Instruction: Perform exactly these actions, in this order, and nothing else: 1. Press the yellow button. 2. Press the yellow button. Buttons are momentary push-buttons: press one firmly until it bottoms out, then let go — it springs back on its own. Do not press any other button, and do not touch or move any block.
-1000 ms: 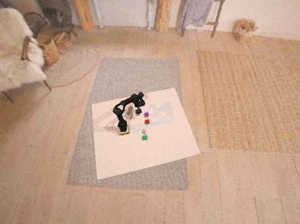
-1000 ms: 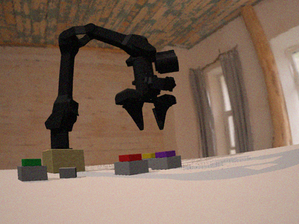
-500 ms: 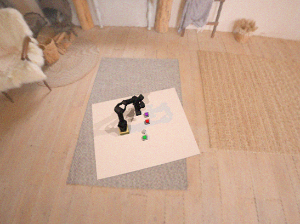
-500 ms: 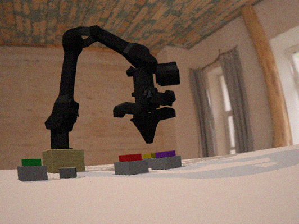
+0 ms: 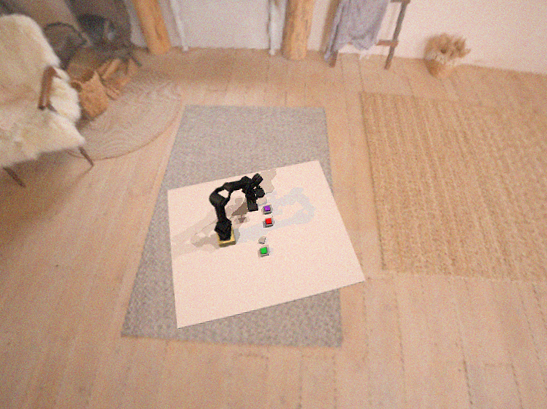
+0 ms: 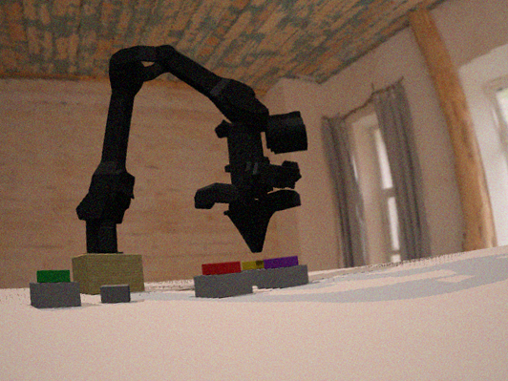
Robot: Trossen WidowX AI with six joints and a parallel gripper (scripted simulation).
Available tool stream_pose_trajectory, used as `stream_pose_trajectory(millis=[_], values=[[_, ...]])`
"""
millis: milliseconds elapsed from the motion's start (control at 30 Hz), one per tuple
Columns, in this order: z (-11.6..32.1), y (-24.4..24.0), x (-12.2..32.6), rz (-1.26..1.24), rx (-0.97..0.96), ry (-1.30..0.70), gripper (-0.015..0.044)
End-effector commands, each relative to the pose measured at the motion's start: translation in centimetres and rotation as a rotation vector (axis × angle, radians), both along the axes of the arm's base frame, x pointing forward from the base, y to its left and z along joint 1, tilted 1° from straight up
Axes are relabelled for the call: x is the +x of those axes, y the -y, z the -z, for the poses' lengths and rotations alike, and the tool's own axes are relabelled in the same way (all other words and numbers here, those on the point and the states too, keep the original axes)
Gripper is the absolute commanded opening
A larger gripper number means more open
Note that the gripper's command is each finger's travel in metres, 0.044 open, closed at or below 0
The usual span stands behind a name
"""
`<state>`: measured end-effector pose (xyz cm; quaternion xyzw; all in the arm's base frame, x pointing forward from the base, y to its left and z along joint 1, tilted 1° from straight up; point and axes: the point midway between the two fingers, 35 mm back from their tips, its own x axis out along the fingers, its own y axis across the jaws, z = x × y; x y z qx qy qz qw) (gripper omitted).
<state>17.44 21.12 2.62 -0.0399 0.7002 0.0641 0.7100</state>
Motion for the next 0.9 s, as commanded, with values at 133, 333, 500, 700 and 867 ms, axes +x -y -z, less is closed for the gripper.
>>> stream_pose_trajectory(millis=[133,333,500,700,867], values=[[1.6,0.1,-0.2,0.003,-0.009,-0.011,0.0020],[2.0,0.2,-0.2,0.003,-0.009,-0.011,0.0020],[2.0,0.2,-0.2,0.003,-0.009,-0.011,0.0020],[2.0,0.2,-0.2,0.003,-0.009,-0.011,0.0020],[2.0,0.2,-0.2,0.003,-0.009,-0.011,0.0020]])
